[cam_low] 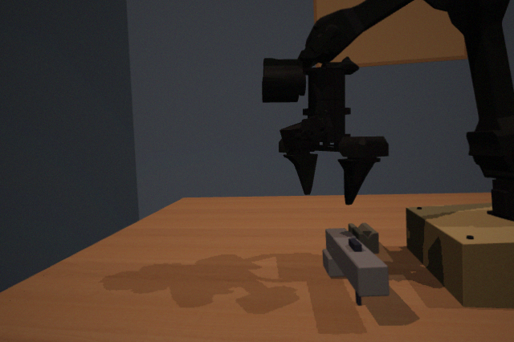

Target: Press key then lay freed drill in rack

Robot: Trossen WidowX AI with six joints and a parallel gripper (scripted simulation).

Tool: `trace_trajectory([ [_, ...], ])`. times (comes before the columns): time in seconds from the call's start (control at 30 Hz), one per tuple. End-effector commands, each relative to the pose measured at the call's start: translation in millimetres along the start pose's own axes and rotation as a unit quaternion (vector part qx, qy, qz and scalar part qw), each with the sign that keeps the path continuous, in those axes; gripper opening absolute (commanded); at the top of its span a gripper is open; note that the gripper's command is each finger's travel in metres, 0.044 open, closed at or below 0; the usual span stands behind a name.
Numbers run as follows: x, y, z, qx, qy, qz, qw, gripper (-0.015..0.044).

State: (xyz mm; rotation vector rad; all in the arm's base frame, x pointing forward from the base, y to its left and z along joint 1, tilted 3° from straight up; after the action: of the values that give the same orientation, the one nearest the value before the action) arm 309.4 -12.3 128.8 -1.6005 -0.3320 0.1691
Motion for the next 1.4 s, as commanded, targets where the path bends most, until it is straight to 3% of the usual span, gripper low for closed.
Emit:
trace_trajectory([
  [0.0, -26.6, 34.2, -42.2, 0.006, -0.191, 0.014, 0.982, 0.044],
  [0.17, -44.1, 50.8, -65.1, 0.007, -0.305, 0.018, 0.952, 0.044],
  [0.37, -57.5, 69.0, -76.5, 0.013, -0.476, 0.013, 0.879, 0.044],
  [1.37, -56.7, 78.0, -74.8, 0.014, -0.48, 0.013, 0.877, 0.044],
])
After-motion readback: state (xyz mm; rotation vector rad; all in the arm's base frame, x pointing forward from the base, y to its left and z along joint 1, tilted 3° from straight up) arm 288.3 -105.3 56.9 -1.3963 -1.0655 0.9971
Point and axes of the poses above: the point midway between the two fingers, 35 mm back from their tips, its own y axis out along the fingers, its own z axis across the jaws, x = y × z, the point moved 3 cm from there along -y, back along the fingers, and after that the axes turned 11 degrees about y, right-handed, at the moved point
